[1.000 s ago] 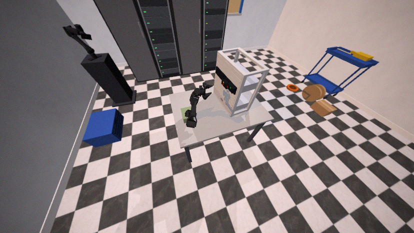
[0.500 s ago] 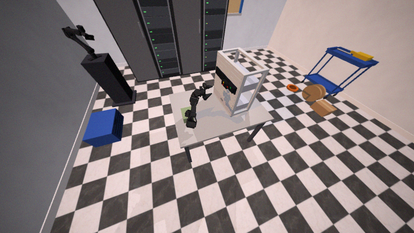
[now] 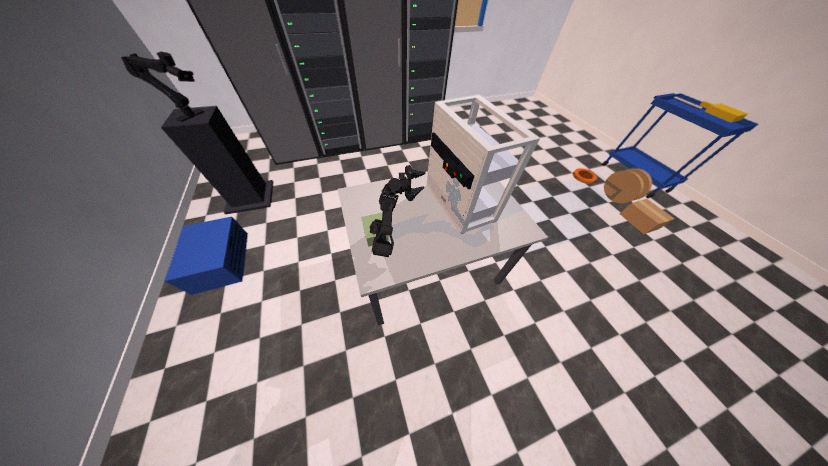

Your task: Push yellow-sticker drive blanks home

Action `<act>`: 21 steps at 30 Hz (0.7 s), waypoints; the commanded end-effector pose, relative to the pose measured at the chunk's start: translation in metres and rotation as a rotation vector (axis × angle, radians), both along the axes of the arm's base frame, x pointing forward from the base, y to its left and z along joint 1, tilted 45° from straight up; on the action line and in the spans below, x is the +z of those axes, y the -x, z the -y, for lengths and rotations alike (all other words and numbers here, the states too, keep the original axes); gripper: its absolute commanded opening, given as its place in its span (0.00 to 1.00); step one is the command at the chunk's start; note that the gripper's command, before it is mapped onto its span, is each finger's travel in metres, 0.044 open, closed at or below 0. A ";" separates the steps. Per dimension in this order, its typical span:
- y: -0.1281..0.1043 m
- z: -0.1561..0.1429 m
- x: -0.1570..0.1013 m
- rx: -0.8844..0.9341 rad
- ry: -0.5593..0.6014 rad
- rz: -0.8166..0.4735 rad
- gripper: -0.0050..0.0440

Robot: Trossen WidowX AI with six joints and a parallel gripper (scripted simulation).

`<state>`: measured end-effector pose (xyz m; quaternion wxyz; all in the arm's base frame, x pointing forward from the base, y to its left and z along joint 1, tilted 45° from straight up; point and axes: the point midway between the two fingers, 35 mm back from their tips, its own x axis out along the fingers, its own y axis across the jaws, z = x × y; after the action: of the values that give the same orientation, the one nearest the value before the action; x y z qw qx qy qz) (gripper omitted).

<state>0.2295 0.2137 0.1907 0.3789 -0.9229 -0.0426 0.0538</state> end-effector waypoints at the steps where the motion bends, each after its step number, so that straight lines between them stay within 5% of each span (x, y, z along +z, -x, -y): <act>1: -0.001 -0.001 0.003 -0.003 -0.006 0.005 1.00; 21: -0.010 -0.005 0.000 -0.003 -0.006 0.006 1.00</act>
<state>0.2340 0.2145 0.1881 0.3788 -0.9231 -0.0406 0.0525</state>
